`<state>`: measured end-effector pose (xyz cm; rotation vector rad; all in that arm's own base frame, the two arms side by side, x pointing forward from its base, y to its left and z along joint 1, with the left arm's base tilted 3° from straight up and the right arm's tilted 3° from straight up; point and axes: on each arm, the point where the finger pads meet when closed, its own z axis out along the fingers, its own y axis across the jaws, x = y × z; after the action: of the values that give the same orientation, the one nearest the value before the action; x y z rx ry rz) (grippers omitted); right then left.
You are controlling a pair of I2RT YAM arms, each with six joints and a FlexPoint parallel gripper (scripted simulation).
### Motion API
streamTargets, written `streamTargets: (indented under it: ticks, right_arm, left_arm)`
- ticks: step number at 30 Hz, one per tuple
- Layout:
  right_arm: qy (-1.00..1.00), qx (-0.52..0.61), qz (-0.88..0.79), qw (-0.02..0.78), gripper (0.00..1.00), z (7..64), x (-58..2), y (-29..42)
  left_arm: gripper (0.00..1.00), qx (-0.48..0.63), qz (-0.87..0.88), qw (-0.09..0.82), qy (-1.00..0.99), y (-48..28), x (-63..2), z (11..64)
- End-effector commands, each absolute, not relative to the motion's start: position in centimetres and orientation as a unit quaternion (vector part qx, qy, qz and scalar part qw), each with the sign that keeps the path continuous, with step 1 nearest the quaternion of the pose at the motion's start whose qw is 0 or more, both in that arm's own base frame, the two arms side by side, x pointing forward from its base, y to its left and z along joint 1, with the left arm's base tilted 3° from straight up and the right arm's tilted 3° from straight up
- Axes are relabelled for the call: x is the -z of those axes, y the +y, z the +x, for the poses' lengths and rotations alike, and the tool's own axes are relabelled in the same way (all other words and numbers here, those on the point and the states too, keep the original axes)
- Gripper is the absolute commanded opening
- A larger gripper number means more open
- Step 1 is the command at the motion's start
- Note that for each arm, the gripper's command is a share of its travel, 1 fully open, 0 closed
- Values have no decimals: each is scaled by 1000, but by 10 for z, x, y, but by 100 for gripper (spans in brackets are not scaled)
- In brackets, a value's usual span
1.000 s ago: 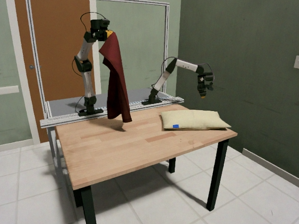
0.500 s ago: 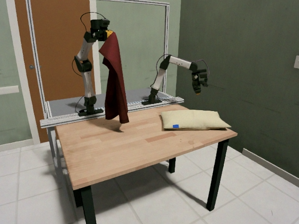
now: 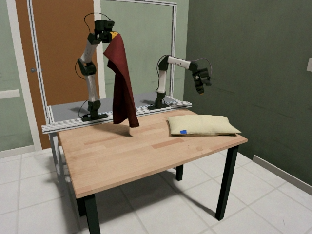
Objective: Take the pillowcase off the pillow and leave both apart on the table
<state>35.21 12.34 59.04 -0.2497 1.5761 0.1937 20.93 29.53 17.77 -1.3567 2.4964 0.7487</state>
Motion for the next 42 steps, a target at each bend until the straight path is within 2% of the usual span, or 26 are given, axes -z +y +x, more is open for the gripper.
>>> streamTargets:
  ticks: [1,3,10,19,20,25,26,29,31,33,36,37,42]
  right_arm:
    - [711,-86,-114,689,0,360,-584,127]
    - [711,-86,-114,689,0,360,-584,127]
    - [711,-86,-114,689,0,360,-584,127]
    - [711,-86,-114,689,0,360,-584,127]
    - [711,-86,-114,689,0,360,-584,127]
    - [711,-86,-114,689,0,360,-584,127]
    - [711,-86,-114,689,0,360,-584,127]
    - [711,-86,-114,689,0,360,-584,127]
    - [711,-86,-114,689,0,360,-584,127]
    - [711,-86,-114,689,0,360,-584,127]
    - [711,-86,-114,689,0,360,-584,127]
    - [711,-86,-114,689,0,360,-584,127]
    - [711,-86,-114,689,0,360,-584,127]
  left_arm:
    - [60,-296,-445,124,836,283,-193,196]
    - [60,-293,-444,117,839,284,-181,198]
    - [60,-327,-430,163,826,261,-205,183]
    - [60,-346,-398,277,803,230,-243,187]
    - [60,-341,-398,252,814,233,-229,188]
    - [60,-350,-382,337,787,211,-262,182]
    - [60,-347,-380,317,796,213,-250,185]
    - [60,-349,-373,363,779,201,-267,179]
    - [60,-349,-373,363,779,201,-267,179]
    - [60,-327,-355,410,774,190,-279,192]
    - [60,-310,-333,461,762,173,-292,193]
    - [60,-314,-333,444,770,174,-283,192]
    - [60,-279,-303,542,733,148,-317,192]
